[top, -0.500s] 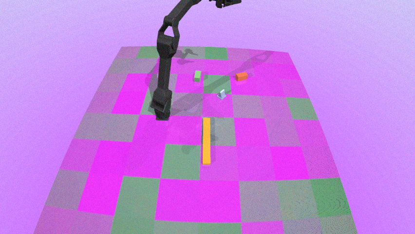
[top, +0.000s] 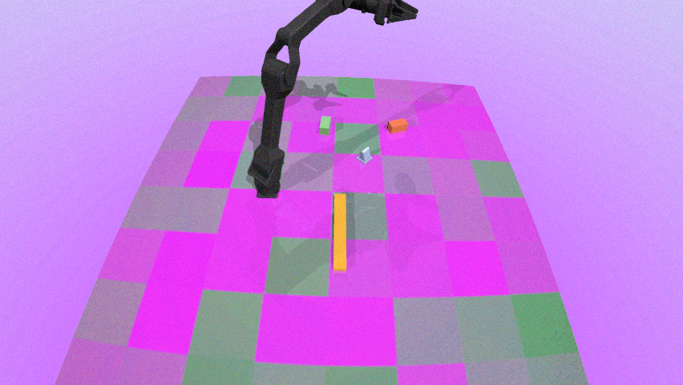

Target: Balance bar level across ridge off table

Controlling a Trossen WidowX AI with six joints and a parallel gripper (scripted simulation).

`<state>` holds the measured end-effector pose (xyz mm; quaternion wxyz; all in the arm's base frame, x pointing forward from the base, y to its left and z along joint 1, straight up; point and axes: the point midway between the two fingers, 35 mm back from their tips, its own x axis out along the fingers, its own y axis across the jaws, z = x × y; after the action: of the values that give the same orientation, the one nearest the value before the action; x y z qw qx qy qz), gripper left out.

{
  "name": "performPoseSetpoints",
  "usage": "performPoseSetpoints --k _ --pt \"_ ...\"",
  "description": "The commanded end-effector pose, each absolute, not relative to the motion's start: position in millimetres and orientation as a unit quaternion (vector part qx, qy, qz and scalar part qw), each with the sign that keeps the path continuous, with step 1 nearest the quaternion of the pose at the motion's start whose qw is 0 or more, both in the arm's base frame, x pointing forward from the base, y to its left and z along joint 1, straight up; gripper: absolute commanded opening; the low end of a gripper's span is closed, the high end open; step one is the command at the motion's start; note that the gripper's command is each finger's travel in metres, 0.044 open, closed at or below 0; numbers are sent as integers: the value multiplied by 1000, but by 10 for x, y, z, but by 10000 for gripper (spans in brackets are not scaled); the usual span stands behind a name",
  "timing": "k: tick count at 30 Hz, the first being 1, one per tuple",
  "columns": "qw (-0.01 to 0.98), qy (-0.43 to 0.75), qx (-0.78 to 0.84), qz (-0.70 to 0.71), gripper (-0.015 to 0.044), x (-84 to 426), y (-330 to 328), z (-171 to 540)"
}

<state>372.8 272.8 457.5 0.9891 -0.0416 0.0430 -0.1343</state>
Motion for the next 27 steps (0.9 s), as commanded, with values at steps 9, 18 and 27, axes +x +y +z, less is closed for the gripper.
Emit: performPoseSetpoints --k 9,18,27 --pt "982 92 -44 -160 315 4177 2145 4221" --pt "973 136 -33 -182 315 4405 1670 3929" --pt "960 187 -16 -210 315 4551 1149 3600"
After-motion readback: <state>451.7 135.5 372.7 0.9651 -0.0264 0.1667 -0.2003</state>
